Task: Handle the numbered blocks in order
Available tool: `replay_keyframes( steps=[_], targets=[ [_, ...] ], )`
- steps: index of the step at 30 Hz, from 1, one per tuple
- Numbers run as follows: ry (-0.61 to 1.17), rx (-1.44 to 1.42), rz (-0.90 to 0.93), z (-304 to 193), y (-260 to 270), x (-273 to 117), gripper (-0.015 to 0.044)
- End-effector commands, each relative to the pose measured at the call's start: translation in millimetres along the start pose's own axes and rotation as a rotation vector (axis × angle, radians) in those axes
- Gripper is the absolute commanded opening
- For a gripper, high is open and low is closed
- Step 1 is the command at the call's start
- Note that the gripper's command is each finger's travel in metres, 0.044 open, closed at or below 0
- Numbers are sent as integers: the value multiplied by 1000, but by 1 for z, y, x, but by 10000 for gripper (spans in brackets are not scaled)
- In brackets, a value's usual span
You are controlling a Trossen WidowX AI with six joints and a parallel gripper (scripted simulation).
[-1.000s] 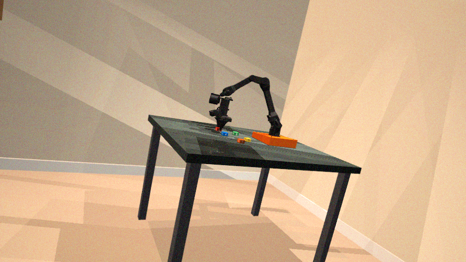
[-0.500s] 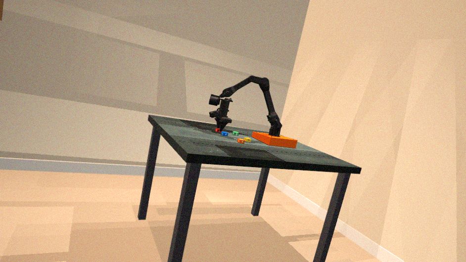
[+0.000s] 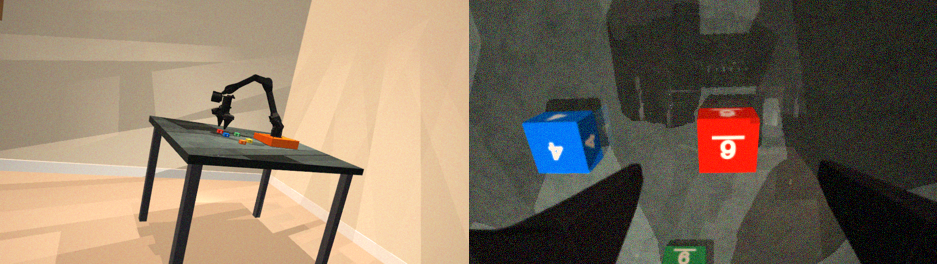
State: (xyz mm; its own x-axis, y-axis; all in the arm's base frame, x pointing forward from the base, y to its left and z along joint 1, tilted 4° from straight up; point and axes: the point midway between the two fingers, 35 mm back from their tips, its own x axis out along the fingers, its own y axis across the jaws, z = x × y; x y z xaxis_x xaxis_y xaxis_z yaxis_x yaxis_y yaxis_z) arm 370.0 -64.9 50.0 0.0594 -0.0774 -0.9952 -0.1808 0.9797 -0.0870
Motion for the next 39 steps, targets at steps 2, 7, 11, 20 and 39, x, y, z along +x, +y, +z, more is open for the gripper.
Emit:
replay_keyframes(
  steps=[2,7,11,20,39],
  targets=[
    [-5,0,1,1,0,-12,374],
    [-5,0,2,2,0,-80,242],
    [-5,0,2,1,0,-91,138],
    [-5,0,2,1,0,-91,120],
    [4,-1,4,-108,28,-78,173]
  ],
)
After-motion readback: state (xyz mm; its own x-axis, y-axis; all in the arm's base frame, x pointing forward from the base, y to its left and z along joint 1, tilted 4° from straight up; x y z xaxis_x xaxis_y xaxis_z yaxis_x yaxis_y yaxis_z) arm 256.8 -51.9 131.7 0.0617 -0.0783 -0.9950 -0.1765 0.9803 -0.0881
